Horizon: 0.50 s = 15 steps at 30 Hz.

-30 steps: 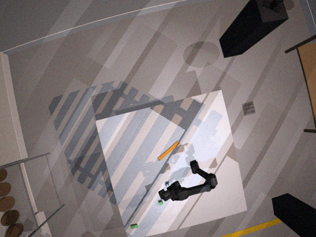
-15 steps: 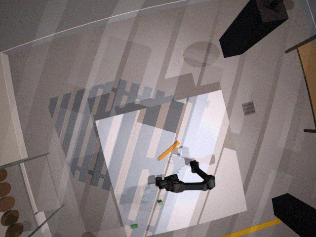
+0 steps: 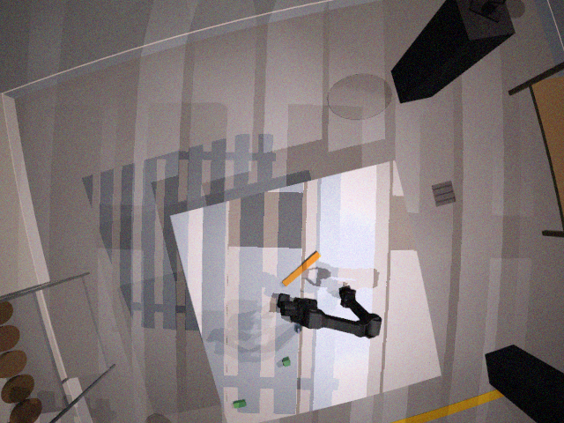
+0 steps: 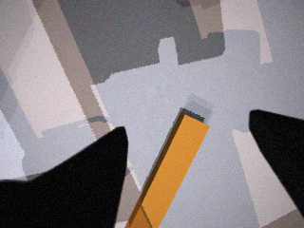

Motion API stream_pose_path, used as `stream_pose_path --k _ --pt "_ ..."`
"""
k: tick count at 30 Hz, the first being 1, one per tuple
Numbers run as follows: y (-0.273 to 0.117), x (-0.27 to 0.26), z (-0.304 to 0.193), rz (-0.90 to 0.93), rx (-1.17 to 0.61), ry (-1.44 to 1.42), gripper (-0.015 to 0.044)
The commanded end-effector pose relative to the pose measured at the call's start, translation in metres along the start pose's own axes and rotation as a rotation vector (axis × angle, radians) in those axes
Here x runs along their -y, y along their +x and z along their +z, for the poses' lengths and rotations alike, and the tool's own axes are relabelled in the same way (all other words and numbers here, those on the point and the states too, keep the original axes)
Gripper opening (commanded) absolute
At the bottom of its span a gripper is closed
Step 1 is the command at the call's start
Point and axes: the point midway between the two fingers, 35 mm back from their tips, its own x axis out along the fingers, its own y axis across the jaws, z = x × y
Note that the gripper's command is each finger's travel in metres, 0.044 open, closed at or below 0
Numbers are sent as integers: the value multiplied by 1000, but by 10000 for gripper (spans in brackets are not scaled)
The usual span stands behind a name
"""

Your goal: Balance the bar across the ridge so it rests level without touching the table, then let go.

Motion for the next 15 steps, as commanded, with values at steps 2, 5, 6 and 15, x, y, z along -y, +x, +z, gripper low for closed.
stream_pose_path --k 2,5,6,15 --pt "6 -3 -29 33 -56 104 315" --pt "8 -4 -45 44 -85 163 315" --pt "8 -5 -50 47 -94 182 315" --pt "10 -15 -98 84 -175 357 315"
